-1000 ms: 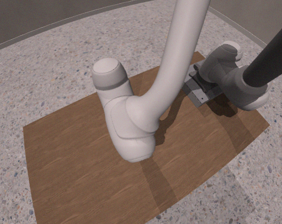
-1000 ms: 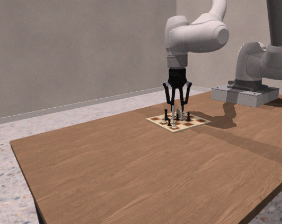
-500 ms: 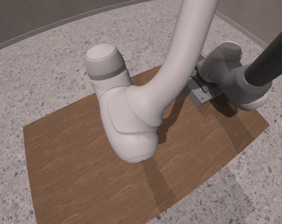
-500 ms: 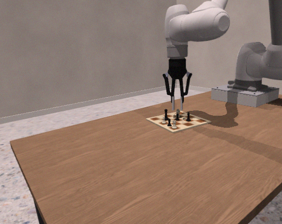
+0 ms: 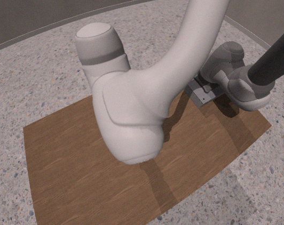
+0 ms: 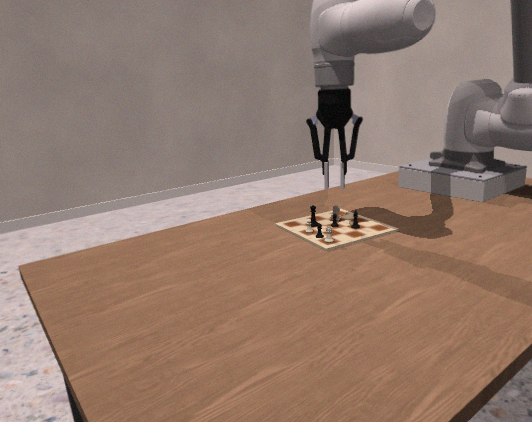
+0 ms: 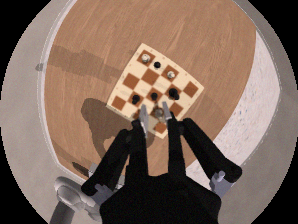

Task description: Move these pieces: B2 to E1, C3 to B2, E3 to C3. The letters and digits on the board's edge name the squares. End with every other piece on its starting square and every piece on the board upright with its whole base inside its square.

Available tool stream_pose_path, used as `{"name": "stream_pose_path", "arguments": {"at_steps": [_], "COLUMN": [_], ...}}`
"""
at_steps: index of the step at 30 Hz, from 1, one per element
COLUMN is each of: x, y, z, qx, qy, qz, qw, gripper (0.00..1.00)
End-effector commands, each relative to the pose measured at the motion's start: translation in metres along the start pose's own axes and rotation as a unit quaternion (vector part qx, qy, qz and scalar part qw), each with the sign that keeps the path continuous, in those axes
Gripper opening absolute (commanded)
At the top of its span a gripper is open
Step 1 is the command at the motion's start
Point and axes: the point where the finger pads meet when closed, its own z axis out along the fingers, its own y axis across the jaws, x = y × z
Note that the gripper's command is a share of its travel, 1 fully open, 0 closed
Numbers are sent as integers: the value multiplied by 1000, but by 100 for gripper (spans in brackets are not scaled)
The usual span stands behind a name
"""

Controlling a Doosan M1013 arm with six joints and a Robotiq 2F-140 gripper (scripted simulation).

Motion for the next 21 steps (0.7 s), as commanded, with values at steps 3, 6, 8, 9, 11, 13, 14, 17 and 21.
{"name": "stream_pose_path", "arguments": {"at_steps": [3,6,8,9,11,13,14,17,21], "x": [0,0,0,0,0,0,0,0,0], "y": [0,0,0,0,0,0,0,0,0], "z": [0,0,0,0,0,0,0,0,0], "qx": [0,0,0,0,0,0,0,0,0], "qy": [0,0,0,0,0,0,0,0,0], "qz": [0,0,0,0,0,0,0,0,0], "qw": [1000,1000,1000,1000,1000,1000,1000,1000,1000], "gripper": [100,100,100,100,100,100,100,100,100]}}
